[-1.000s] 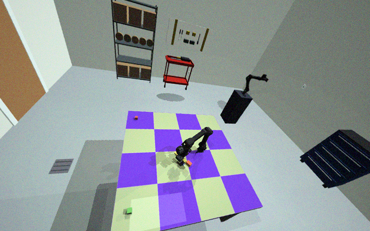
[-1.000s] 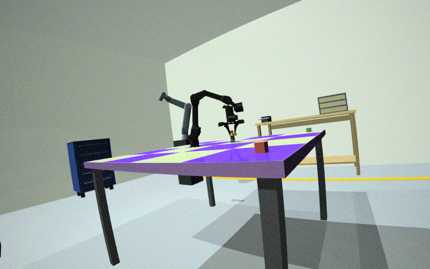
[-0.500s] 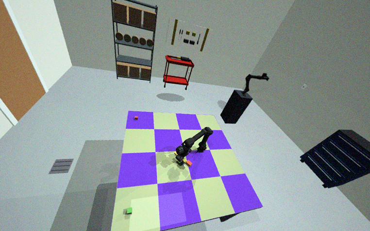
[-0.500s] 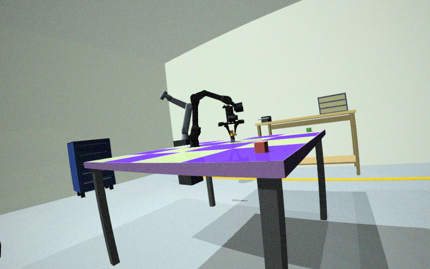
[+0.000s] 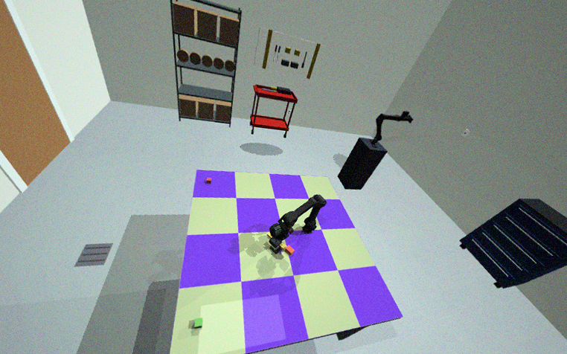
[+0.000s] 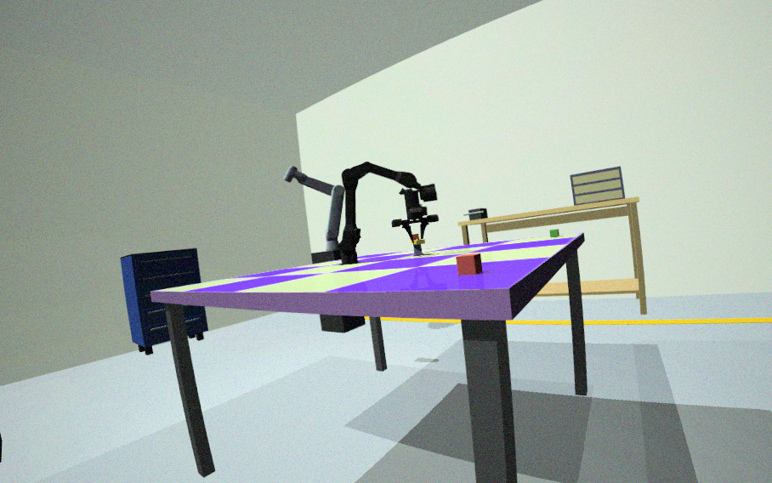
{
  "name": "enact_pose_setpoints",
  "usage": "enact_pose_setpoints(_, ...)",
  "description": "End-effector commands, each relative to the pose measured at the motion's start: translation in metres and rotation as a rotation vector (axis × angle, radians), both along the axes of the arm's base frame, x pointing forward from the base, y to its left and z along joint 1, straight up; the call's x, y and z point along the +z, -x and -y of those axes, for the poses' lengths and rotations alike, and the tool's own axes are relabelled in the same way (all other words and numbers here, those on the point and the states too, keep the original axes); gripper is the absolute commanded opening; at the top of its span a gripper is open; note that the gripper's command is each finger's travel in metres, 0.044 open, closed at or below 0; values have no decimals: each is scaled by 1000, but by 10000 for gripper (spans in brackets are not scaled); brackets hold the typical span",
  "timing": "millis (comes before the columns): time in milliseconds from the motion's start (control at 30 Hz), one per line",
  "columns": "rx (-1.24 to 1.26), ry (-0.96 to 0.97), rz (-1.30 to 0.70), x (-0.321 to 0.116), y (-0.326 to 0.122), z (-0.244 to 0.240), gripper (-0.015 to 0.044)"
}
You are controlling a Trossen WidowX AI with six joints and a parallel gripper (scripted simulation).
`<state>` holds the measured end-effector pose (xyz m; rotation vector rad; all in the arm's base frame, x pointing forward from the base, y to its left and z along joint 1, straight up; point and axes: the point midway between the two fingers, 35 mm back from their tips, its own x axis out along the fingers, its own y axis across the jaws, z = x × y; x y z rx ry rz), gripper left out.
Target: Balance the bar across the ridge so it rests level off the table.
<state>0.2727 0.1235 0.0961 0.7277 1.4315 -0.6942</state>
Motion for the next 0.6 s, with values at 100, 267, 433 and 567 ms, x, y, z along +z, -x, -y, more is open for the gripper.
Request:
enact_pose_setpoints(100, 0, 0, 0, 0, 0, 0, 53)
enact_pose_setpoints(267, 0, 0, 0, 0, 0, 0, 167)
enact_pose_setpoints(433, 0, 0, 0, 0, 0, 0, 167)
enact_pose_setpoints(567, 0, 0, 0, 0, 0, 0, 167)
